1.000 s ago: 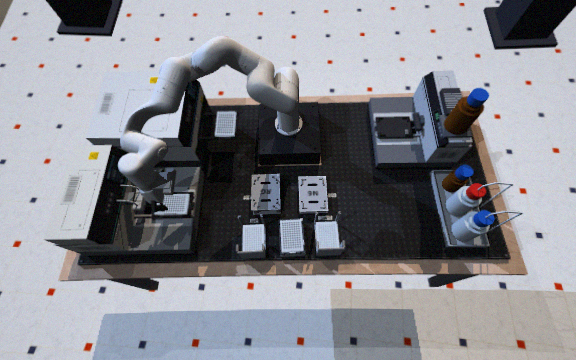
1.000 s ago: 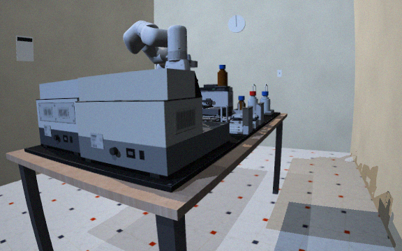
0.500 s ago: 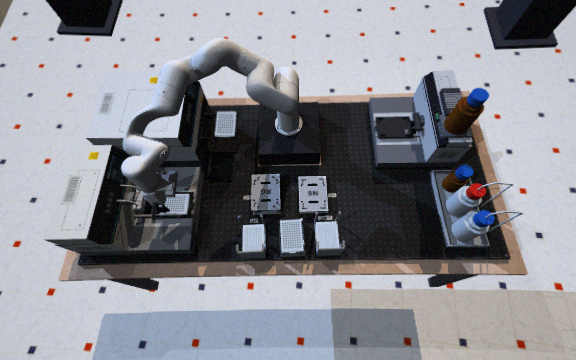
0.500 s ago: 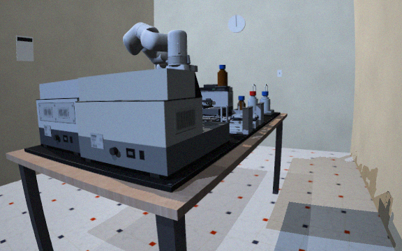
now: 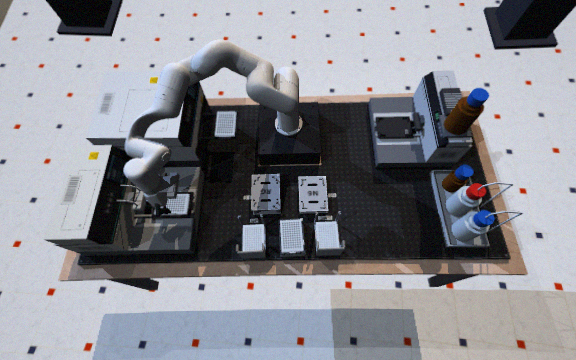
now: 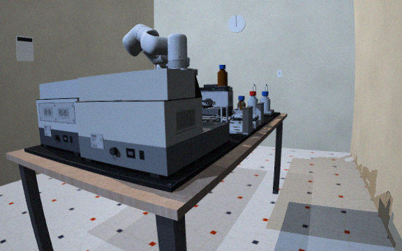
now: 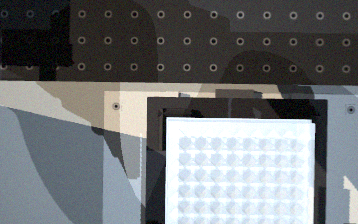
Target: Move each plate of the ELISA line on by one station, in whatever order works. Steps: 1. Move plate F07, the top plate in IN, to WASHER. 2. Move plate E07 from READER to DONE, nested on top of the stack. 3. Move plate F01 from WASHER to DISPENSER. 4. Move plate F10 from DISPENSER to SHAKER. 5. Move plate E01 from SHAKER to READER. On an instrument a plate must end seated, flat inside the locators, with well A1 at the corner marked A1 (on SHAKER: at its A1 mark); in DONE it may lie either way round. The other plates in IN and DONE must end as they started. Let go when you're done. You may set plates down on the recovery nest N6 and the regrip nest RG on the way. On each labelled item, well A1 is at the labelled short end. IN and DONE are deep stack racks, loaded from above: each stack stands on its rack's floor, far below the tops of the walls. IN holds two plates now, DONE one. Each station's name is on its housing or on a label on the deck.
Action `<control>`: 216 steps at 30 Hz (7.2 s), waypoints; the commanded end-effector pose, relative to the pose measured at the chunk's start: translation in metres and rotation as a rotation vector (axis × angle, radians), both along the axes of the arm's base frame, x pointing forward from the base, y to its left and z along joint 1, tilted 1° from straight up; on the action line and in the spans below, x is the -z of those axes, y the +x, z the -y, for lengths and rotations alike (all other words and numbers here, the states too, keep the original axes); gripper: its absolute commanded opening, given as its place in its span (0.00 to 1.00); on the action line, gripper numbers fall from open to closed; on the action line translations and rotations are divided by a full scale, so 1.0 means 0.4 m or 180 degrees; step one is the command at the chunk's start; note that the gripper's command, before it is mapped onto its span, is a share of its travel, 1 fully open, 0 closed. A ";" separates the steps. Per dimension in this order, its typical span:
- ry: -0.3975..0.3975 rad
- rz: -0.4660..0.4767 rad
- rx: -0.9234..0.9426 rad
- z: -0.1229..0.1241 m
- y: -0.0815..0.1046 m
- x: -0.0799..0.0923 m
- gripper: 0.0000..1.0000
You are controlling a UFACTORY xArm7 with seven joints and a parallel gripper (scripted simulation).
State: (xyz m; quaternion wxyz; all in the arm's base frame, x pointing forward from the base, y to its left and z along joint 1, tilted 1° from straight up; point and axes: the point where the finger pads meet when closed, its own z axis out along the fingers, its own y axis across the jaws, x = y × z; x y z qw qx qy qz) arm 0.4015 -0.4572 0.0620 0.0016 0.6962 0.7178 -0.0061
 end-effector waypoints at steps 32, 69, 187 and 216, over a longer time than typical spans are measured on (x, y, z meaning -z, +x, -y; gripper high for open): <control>-0.0015 0.0015 0.0000 0.003 0.004 0.038 1.00; -0.0015 0.0015 0.0000 0.003 0.004 0.053 1.00; -0.0015 0.0015 0.0000 0.003 0.004 0.043 0.00; -0.0015 0.0015 0.0000 0.003 0.004 -0.006 0.00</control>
